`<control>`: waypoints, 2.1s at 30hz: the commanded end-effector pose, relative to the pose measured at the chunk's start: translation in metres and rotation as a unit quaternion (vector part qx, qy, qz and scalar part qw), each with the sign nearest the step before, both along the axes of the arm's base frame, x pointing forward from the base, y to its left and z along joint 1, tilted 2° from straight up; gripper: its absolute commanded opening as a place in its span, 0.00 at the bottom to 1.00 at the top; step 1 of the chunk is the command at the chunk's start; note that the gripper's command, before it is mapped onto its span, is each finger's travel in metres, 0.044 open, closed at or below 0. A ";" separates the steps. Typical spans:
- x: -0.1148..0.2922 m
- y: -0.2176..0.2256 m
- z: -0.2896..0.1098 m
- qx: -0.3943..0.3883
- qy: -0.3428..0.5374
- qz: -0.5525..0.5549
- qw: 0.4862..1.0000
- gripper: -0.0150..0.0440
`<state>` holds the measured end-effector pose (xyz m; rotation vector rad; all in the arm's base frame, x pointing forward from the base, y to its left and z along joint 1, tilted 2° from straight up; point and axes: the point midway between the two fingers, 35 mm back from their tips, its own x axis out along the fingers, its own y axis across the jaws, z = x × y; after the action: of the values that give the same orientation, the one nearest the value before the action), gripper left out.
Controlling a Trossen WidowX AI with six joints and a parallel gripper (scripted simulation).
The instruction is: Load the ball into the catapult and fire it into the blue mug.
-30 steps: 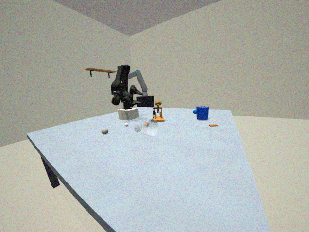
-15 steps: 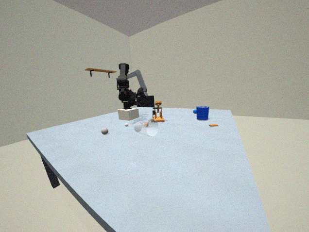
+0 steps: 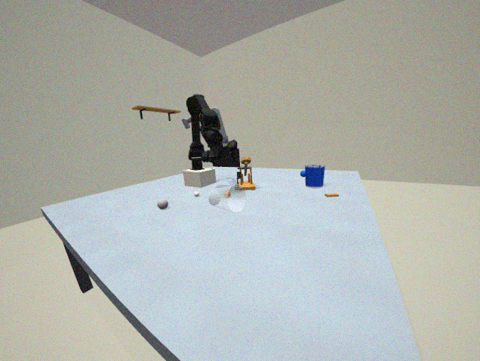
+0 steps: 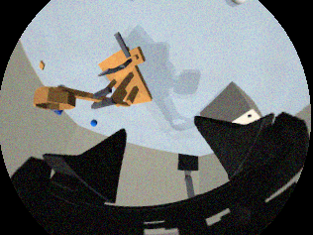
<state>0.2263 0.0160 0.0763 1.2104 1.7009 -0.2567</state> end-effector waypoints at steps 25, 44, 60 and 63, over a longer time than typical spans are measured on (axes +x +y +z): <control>0.090 0.062 0.028 -0.298 -0.056 0.065 0.951 0.96; 0.090 0.062 0.028 -0.298 -0.056 0.065 0.951 0.25; 0.095 0.059 0.020 -0.298 -0.057 0.065 0.951 0.25; 0.098 0.057 0.016 -0.298 -0.057 0.065 0.951 0.25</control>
<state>0.3216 0.0760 0.0986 0.6570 1.4423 -0.5600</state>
